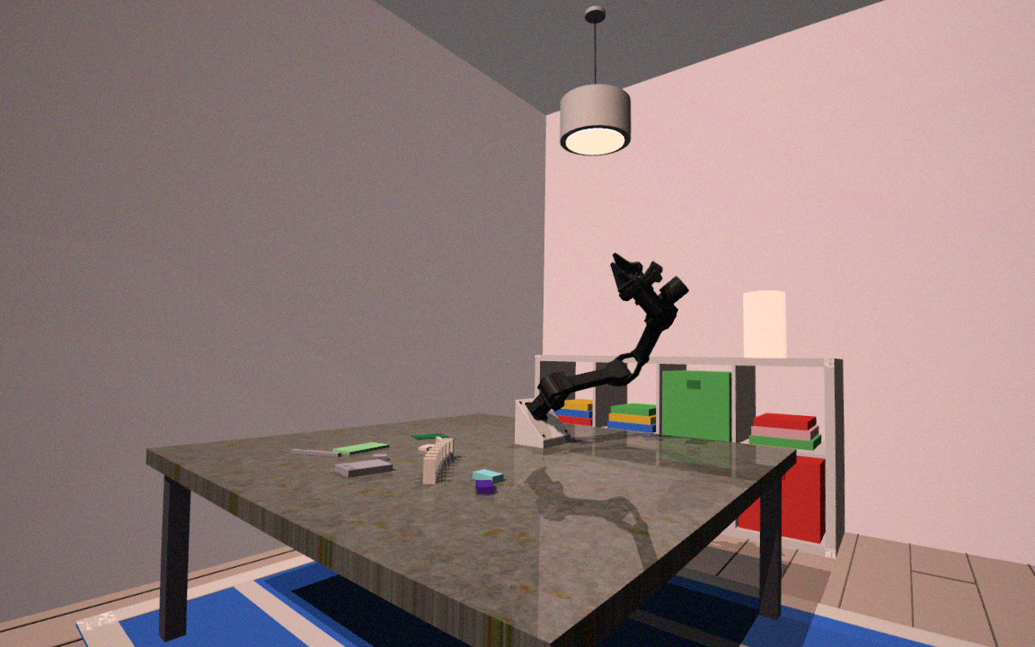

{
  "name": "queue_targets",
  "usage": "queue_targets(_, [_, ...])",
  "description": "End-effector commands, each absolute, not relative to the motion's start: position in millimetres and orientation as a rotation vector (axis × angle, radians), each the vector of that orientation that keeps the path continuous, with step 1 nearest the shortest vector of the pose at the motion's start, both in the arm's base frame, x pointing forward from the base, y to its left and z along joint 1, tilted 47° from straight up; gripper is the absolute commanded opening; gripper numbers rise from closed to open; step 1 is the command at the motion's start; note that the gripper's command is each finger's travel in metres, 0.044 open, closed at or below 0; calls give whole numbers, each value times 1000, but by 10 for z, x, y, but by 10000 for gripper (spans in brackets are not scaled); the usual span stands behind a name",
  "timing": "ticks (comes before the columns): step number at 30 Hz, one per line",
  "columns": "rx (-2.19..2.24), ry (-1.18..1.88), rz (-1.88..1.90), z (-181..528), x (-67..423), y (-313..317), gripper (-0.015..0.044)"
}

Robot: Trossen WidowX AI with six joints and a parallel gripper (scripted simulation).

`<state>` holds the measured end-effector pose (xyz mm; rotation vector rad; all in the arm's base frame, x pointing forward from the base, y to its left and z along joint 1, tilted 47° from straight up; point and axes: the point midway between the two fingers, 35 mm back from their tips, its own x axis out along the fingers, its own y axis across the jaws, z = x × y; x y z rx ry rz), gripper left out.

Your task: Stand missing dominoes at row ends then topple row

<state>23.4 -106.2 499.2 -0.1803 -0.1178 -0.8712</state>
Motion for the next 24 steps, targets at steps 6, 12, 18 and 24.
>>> queue_targets(6, [-321,97,-771,4889,1058,-1047,440])
queue_targets(12, [-448,362,-614,4510,1985,-1089,440])
queue_targets(18, [-526,649,-396,3811,2830,-1180,440])
queue_targets(24, [-497,922,-172,2881,3384,-1320,440])
